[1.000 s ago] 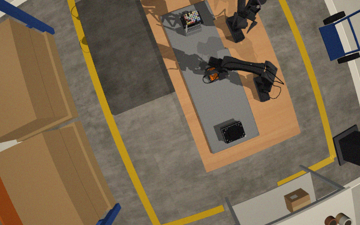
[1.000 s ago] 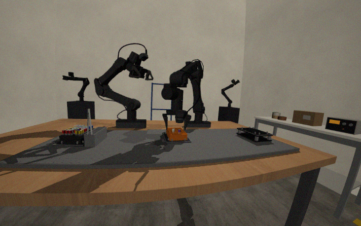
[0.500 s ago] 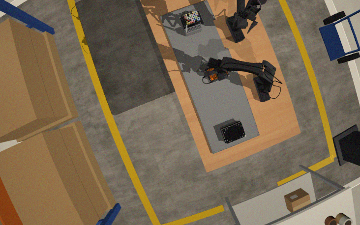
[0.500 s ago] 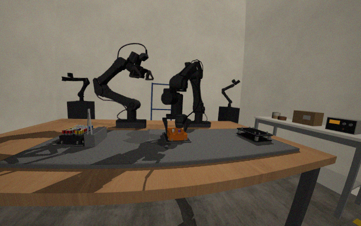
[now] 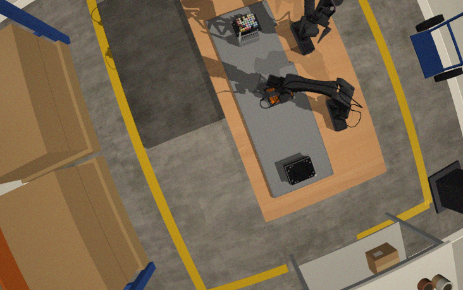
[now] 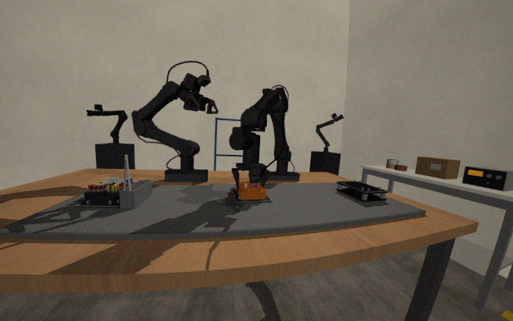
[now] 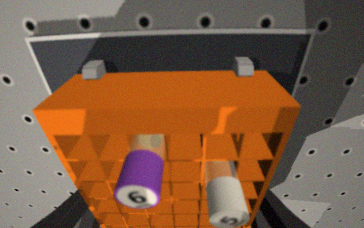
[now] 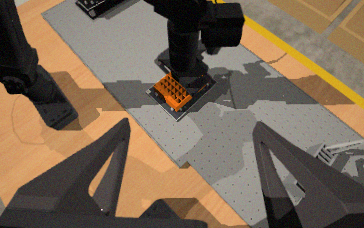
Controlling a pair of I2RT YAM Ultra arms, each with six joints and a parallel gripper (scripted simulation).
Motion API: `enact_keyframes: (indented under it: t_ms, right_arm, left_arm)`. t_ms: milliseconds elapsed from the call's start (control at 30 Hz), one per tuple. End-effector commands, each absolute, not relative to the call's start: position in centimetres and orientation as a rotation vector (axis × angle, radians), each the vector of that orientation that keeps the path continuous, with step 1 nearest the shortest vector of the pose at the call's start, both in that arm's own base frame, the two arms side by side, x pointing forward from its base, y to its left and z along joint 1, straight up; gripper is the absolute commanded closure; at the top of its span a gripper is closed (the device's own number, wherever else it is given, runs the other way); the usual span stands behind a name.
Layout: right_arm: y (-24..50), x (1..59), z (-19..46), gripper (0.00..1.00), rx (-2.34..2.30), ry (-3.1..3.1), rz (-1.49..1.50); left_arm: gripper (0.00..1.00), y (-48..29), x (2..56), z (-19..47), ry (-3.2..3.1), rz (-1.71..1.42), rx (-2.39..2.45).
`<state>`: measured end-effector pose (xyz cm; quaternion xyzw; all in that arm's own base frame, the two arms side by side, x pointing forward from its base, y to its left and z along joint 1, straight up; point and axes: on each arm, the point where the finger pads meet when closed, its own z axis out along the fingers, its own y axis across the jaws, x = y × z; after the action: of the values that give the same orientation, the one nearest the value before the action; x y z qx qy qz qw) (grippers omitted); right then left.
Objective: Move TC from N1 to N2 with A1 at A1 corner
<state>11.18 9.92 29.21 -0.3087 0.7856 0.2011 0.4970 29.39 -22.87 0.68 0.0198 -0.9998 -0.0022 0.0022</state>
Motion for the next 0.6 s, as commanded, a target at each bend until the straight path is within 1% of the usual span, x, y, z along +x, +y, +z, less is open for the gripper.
enact_keyframes:
  t_ms: [0,33,167,300,433,500,567]
  right_arm:
    - [10.2,11.5,29.8,0.00,-0.726,1.891,0.499]
    - [10.2,11.5,29.8,0.00,-0.726,1.891,0.499]
    - [10.2,11.5,29.8,0.00,-0.726,1.891,0.499]
    - [10.2,11.5,29.8,0.00,-0.726,1.891,0.499]
    - [10.2,11.5,29.8,0.00,-0.726,1.891,0.499]
    - [10.2,11.5,29.8,0.00,-0.726,1.891,0.499]
    - [10.2,11.5,29.8,0.00,-0.726,1.891,0.499]
  left_arm:
    - [0.16,-23.0,29.7,1.1,-3.150,0.012,0.077]
    - [0.17,-23.0,29.7,1.1,-3.158,0.023,0.089]
    - [0.62,-23.1,29.7,1.2,-3.159,0.024,0.089]
    - [0.17,-23.1,29.7,2.5,-3.155,0.019,0.089]
    - [0.16,-23.0,29.7,5.5,-3.155,0.019,0.089]
    - [0.16,-23.0,29.7,5.5,-3.155,0.019,0.089]
    - [0.16,-23.0,29.6,7.2,-3.155,0.019,0.088]
